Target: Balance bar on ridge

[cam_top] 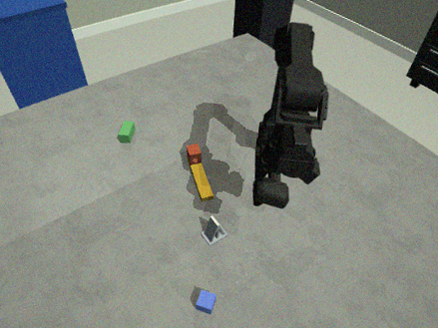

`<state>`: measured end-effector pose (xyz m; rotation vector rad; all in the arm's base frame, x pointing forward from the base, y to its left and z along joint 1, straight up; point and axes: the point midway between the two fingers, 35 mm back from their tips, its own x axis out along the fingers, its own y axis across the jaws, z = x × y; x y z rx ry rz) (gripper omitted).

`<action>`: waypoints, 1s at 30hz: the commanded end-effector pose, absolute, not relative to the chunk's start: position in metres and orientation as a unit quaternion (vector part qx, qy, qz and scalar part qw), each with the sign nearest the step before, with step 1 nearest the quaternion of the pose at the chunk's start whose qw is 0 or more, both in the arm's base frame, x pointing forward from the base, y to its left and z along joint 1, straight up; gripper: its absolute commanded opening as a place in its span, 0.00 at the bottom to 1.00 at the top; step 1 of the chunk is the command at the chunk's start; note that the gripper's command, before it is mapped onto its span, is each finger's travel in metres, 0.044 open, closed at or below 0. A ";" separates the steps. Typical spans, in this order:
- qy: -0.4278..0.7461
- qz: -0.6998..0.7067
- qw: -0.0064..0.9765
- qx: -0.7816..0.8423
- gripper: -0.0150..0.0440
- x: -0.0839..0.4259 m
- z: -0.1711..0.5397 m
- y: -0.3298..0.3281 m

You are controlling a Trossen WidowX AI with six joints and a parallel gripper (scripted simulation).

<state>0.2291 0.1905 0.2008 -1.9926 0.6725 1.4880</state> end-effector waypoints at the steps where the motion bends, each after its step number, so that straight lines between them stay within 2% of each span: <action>1: 0.282 0.552 0.305 -0.723 0.79 0.236 0.196 0.173; 30: 0.452 0.496 0.457 -0.583 0.79 0.260 0.175 0.067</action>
